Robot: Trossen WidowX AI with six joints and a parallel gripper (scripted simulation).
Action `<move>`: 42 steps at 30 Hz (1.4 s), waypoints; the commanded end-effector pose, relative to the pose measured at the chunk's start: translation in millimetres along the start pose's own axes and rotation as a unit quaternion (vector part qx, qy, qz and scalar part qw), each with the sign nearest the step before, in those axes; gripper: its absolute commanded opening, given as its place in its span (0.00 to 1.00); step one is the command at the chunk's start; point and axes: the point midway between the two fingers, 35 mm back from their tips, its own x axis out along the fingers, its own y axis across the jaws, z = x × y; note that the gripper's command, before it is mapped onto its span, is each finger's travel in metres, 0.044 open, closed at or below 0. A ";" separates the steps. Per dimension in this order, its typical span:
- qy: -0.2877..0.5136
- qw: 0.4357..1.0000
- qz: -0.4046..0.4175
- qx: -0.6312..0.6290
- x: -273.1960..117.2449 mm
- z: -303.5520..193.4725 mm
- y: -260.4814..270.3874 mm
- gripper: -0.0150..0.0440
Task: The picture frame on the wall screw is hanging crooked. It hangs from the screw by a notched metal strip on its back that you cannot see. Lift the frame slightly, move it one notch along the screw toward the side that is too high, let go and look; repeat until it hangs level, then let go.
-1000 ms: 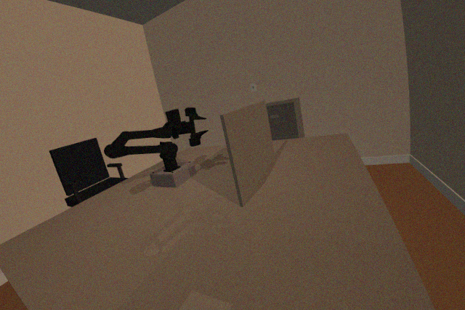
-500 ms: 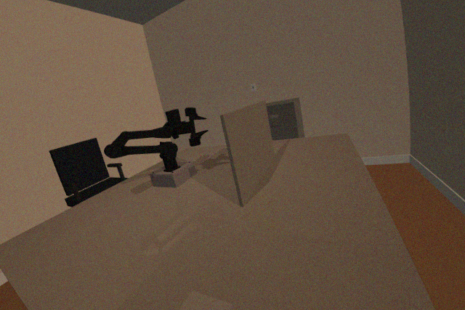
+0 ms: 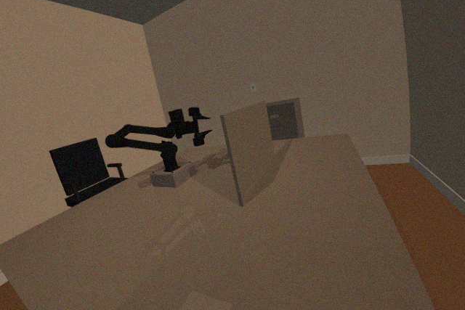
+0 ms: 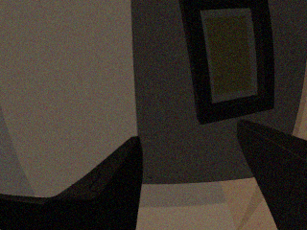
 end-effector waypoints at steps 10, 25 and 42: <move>-0.002 1.000 -0.009 -0.009 57.9 11.9 -38.6 0.69; -0.002 1.000 -0.009 -0.009 61.6 11.7 -38.3 0.69; -0.002 1.000 0.005 -0.010 138.3 12.9 -39.2 0.69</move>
